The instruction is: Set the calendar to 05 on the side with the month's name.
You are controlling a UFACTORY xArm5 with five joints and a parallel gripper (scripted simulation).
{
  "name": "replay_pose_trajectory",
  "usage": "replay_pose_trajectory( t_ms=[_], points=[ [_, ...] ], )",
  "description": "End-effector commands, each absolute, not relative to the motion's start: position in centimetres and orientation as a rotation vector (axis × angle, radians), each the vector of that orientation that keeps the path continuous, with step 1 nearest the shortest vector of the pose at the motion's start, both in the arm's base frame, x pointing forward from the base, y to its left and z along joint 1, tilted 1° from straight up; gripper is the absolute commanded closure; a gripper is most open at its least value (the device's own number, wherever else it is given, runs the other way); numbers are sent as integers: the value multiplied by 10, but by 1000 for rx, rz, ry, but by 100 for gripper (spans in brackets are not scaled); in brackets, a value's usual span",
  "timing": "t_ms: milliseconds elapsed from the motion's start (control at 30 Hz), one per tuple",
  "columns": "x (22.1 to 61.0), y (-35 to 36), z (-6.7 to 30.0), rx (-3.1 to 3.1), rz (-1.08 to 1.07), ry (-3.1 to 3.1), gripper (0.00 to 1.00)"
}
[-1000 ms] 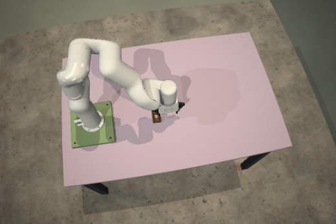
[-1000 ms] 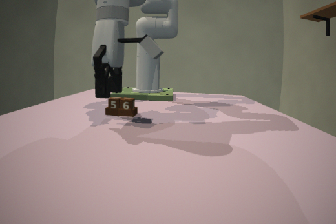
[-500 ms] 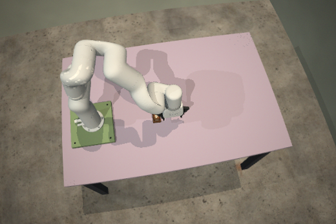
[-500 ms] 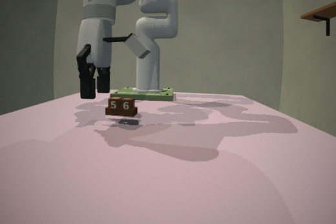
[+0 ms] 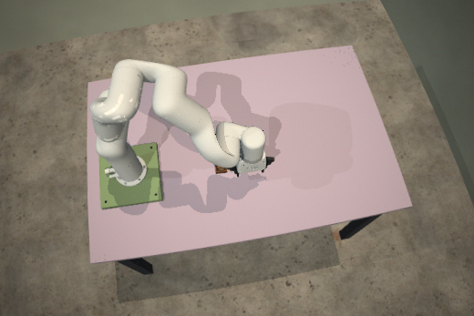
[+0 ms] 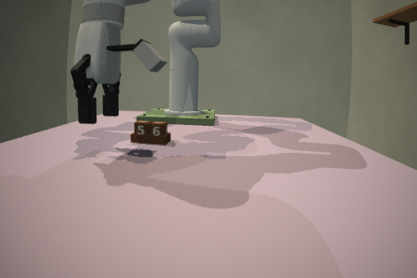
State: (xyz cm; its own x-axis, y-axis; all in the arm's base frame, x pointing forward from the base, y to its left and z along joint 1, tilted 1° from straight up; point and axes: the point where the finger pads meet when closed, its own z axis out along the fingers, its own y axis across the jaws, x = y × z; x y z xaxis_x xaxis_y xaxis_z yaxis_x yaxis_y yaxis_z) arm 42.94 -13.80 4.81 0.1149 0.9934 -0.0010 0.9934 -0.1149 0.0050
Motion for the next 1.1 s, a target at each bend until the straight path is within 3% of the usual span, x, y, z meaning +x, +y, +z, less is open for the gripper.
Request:
replay_pose_trajectory(
  t_ms=[0,1067],
  points=[
    [435,-147,49,2340,6,2086,0],
    [436,-148,39,2340,6,2086,0]
  ],
)
